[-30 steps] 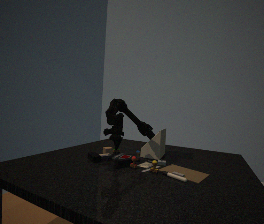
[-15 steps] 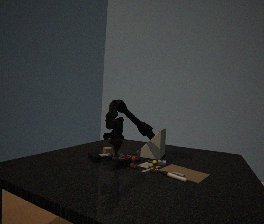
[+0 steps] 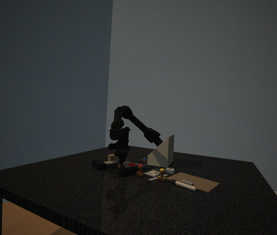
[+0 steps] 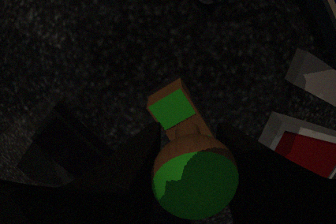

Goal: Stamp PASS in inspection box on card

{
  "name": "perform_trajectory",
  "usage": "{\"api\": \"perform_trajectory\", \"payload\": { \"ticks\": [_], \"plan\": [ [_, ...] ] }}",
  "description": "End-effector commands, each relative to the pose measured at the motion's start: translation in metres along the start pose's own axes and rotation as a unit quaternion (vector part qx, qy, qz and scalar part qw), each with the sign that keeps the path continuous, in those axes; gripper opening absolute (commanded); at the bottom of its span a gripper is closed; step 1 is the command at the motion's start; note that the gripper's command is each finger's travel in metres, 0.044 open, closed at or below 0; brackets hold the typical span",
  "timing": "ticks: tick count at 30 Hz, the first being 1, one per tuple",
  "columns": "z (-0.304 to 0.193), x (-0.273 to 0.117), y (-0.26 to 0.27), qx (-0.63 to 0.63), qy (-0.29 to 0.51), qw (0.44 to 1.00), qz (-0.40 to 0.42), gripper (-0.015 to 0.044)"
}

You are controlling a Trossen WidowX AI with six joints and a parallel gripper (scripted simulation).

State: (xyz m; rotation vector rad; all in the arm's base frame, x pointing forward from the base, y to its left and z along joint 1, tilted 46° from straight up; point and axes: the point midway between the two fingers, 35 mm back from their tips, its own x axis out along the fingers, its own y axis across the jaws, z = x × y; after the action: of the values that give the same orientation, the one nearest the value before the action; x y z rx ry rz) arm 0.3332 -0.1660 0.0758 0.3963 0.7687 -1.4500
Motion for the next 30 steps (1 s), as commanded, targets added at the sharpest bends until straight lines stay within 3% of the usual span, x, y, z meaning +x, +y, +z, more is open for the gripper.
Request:
{"api": "perform_trajectory", "payload": {
  "ticks": [1, 5, 15, 19, 26, 30],
  "plan": [
    [-0.001, 0.007, -0.001, -0.004, -0.001, 1.0, -0.001, 0.0],
    [-0.001, 0.011, -0.002, -0.004, -0.002, 1.0, -0.001, 0.0],
    [0.0, 0.008, -0.001, 0.0, -0.001, 1.0, -0.001, 0.0262],
    [0.0, -0.003, 0.001, 0.0, 0.001, 1.0, 0.0, 0.0268],
    [0.001, -0.106, -0.002, -0.004, 0.001, 1.0, -0.001, 0.0268],
    [0.001, -0.109, -0.003, -0.005, 0.001, 1.0, -0.001, 0.0268]
  ]
}}
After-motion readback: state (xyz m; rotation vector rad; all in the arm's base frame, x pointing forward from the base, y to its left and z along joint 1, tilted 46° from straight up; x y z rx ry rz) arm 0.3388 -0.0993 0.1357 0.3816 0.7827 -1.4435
